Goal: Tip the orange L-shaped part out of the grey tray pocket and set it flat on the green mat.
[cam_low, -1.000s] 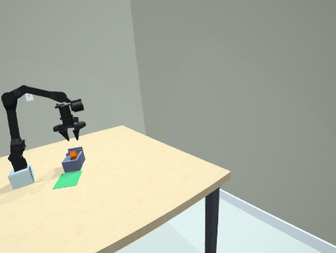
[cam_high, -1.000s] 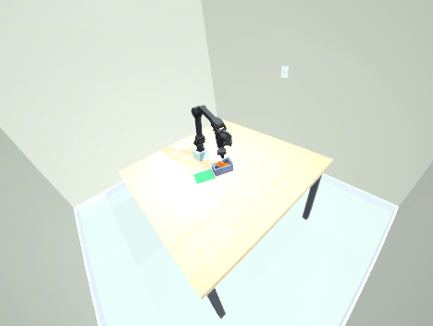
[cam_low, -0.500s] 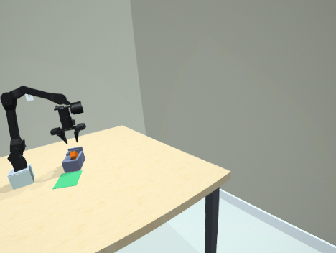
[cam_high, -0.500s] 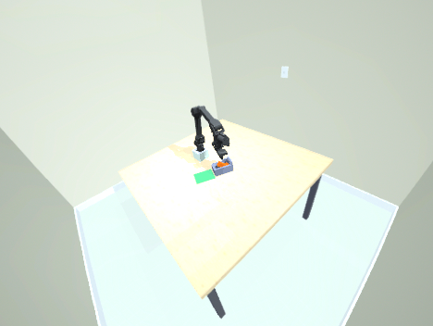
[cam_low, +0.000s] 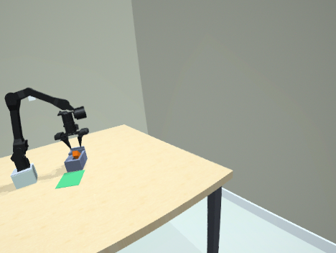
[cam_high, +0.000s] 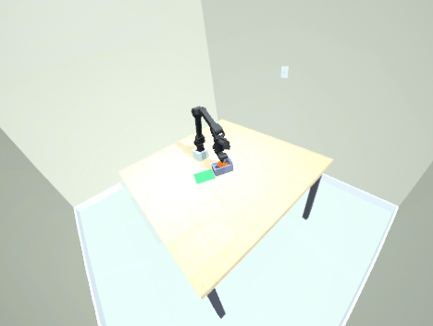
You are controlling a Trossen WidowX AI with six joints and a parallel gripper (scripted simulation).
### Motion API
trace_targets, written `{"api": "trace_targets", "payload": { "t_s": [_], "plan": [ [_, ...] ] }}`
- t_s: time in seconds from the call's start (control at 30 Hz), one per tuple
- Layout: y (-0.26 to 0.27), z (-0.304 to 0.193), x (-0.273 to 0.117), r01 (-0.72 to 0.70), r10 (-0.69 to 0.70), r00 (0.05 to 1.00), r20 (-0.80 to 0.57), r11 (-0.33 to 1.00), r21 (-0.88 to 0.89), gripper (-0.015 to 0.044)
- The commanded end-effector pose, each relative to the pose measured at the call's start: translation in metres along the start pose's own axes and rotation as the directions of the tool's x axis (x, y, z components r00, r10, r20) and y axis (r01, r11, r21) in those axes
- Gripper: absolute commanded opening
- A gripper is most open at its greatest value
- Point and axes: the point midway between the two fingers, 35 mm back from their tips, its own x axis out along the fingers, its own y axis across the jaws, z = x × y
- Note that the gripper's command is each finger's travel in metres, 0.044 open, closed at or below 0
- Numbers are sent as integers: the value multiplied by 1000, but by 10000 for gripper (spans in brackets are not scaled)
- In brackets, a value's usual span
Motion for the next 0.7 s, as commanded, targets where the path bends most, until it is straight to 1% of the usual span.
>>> {"api": "trace_targets", "payload": {
  "t_s": [0.0, 0.67],
  "plan": [
    [2, -2, 10, -11, 11, 1000, -9, 1000, -2, 280],
    [3, -2, 42, -11, 11, 1000, -9, 1000, -2, 280]
  ]
}}
